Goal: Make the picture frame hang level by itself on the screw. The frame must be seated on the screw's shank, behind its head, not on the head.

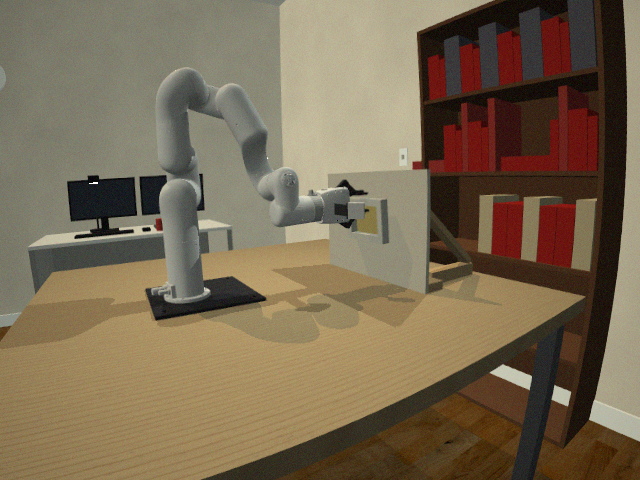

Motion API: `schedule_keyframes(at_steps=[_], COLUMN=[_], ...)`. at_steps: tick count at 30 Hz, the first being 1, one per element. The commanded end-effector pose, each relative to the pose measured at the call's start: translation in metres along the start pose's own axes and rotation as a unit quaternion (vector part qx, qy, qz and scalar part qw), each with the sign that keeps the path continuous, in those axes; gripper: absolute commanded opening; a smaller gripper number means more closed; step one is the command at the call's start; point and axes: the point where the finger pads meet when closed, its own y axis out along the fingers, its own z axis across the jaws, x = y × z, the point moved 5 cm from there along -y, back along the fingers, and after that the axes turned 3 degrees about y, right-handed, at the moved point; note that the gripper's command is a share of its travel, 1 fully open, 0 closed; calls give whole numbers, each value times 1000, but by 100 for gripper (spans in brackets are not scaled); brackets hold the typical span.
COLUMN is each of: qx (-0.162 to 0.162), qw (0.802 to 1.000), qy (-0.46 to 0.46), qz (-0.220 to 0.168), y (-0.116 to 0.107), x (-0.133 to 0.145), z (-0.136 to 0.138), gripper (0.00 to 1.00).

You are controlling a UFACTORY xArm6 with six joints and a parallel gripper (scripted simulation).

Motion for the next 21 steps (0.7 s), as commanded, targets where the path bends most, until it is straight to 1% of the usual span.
schedule_keyframes(at_steps=[1, 12, 21], qx=[-2, -2, -2], qw=[1000, 1000, 1000], qy=[-1, -1, -1], qz=[0, 0, 0], y=[1, -1, -8], x=[0, 0, 0], z=[-1, -1, -1], gripper=[50, 50, 50])
